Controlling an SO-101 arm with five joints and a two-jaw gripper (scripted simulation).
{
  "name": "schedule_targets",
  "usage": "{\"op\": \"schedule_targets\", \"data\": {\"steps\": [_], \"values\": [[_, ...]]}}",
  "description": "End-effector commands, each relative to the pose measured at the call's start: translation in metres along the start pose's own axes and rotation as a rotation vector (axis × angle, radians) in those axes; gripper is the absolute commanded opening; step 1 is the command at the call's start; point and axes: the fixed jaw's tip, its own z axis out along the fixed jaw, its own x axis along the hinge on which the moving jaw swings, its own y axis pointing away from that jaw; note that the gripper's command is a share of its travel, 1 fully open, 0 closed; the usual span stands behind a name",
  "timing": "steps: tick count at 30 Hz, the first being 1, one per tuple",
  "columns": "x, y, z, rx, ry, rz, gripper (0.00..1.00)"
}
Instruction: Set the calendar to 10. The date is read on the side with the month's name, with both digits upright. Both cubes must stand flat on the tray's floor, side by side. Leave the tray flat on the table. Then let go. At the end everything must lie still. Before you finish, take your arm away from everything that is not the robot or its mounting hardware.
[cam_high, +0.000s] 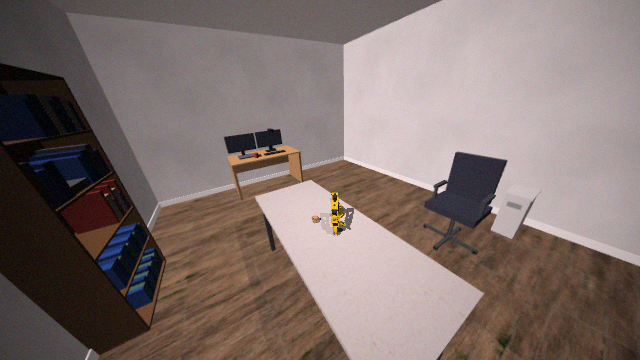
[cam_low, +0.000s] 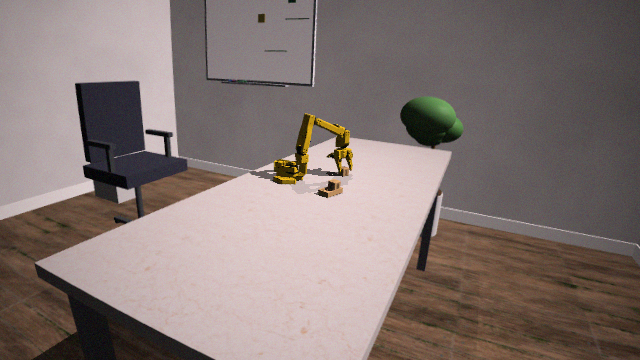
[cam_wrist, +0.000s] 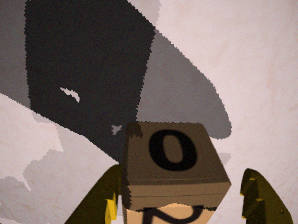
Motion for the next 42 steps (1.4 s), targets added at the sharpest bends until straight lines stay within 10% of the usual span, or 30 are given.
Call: {"op": "schedule_targets", "data": {"steps": [1,14,42], "values": [[-0.001,-0.003,-0.003,0.023,0.002,-0.006,0.35],[-0.001,-0.004,-0.006,0.023,0.002,-0.006,0.36],[-0.001,-0.002,-0.063,0.023,0.002,-0.006,0.36]]}}
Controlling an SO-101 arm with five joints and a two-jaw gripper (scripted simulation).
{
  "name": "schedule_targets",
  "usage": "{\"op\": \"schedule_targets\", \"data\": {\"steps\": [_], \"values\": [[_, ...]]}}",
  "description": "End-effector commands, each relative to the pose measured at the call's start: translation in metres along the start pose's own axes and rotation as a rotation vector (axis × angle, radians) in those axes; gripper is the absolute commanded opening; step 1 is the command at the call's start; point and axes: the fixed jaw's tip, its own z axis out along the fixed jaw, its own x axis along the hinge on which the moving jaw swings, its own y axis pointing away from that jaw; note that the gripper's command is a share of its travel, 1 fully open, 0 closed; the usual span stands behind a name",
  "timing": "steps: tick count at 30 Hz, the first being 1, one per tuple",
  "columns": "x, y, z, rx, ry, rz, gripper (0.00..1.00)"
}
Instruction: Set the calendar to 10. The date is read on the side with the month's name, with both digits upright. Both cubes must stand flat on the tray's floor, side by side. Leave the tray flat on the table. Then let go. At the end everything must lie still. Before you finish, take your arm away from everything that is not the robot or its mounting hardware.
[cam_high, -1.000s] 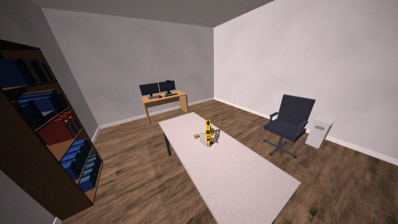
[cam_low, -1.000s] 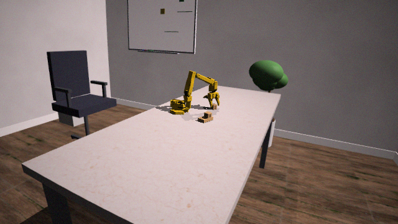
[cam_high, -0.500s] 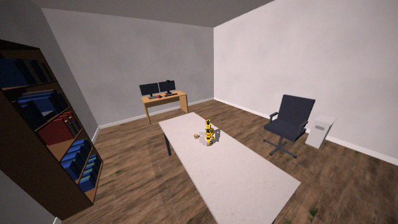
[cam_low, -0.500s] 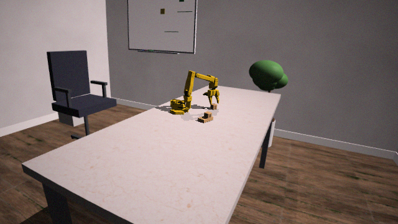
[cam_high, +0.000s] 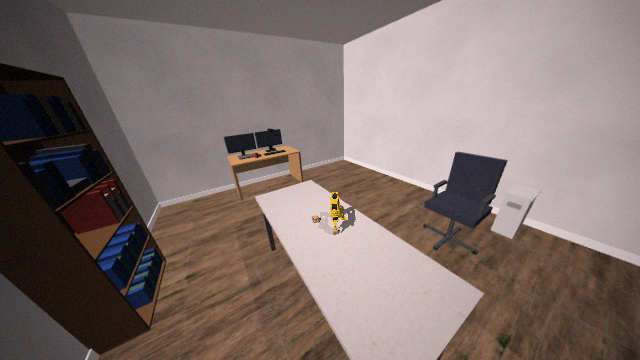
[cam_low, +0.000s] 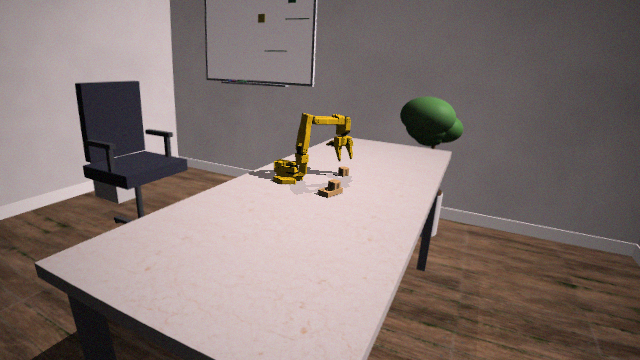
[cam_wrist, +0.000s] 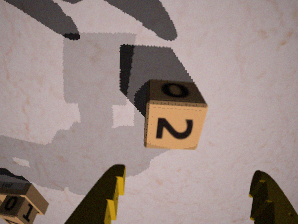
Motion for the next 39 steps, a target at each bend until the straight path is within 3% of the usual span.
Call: {"op": "schedule_targets", "data": {"steps": [1,22,26,32,34,39], "values": [[-0.001,-0.007,-0.013,0.073,0.009,-0.006,0.36],[0.000,-0.008,-0.017,0.091,0.011,-0.006,0.36],[0.000,-0.009,-0.028,0.154,0.020,-0.006,0.36],[0.000,-0.011,-0.058,0.321,0.043,-0.006,0.35],[0.000,-0.011,-0.058,0.321,0.043,-0.006,0.35],[0.000,-0.008,-0.084,0.465,0.063,-0.005,0.35]]}}
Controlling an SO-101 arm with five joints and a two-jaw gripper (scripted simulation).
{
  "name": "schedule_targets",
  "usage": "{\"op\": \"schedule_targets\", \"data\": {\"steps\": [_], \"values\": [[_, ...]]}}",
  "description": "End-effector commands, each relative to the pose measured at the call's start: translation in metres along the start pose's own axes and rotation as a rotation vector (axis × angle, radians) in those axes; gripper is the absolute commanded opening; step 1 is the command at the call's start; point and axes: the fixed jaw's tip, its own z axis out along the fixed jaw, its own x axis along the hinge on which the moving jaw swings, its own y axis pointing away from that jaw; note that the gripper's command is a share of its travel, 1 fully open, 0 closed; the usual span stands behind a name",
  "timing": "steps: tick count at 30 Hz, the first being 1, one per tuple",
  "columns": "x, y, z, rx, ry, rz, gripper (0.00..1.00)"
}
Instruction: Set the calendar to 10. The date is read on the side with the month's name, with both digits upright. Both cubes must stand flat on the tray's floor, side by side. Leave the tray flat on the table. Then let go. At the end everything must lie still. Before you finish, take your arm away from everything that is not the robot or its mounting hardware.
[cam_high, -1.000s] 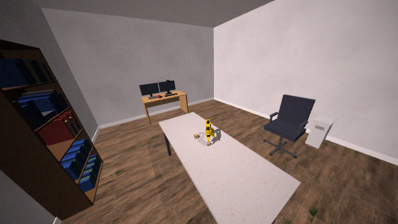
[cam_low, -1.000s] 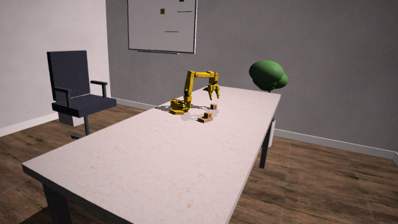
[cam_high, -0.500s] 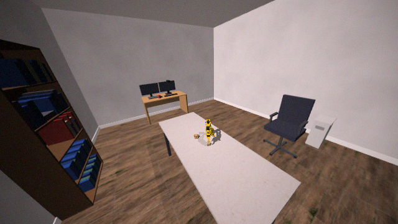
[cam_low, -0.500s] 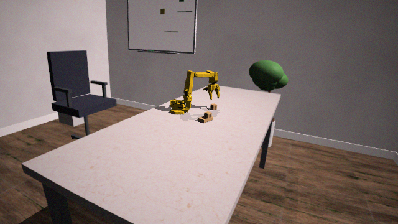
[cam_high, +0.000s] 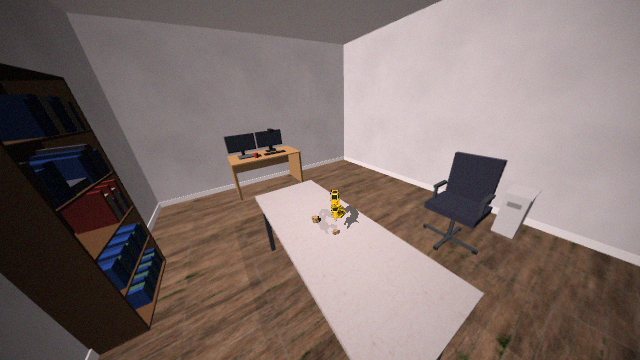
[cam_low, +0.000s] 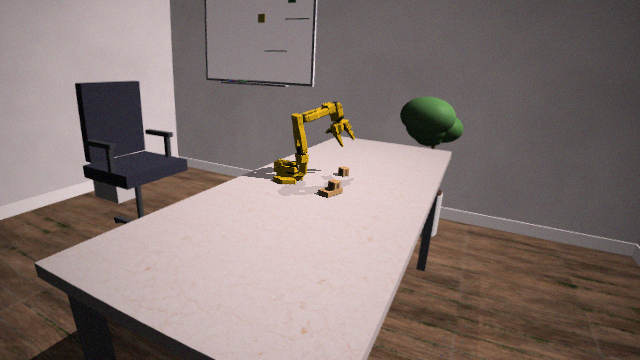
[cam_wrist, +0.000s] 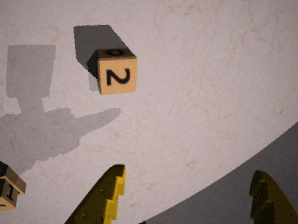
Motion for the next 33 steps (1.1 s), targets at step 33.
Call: {"op": "schedule_targets", "data": {"steps": [33], "values": [[0.066,0.027,-0.044,0.220,0.179,0.447,0.35]]}}
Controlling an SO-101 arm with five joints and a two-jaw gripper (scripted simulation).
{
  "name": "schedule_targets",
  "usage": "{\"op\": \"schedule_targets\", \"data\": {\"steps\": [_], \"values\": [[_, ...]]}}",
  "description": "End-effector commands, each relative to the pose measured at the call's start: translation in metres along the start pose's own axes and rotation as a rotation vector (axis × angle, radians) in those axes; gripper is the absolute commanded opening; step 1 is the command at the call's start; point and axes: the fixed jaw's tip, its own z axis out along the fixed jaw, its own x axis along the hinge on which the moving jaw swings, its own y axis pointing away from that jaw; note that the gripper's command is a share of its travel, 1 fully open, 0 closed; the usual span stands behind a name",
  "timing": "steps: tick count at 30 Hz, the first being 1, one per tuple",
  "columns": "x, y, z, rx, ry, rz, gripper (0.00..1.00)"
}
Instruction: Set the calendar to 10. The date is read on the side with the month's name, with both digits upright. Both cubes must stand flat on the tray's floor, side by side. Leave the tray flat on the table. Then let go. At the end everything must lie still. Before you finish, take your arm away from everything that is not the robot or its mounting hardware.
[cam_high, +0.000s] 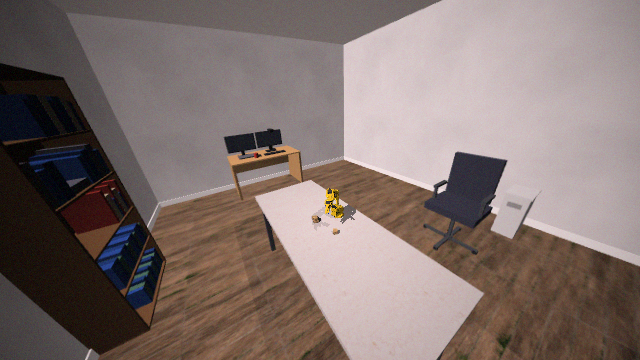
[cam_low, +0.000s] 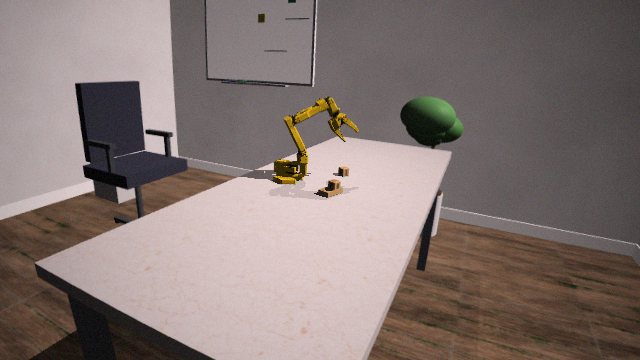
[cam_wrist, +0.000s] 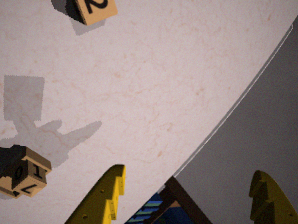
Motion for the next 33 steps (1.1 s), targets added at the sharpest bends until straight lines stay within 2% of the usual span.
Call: {"op": "schedule_targets", "data": {"steps": [1,11,13,16,23,33], "values": [[0.029,0.005,-0.007,0.046,0.081,0.180,0.35],[0.089,0.047,-0.016,0.045,0.282,0.636,0.35],[0.089,0.047,-0.016,0.045,0.282,0.636,0.35],[0.103,0.062,-0.021,0.056,0.342,0.765,0.35],[0.114,0.078,-0.026,0.063,0.403,0.898,0.35],[0.115,0.080,-0.026,0.060,0.408,0.913,0.35]]}}
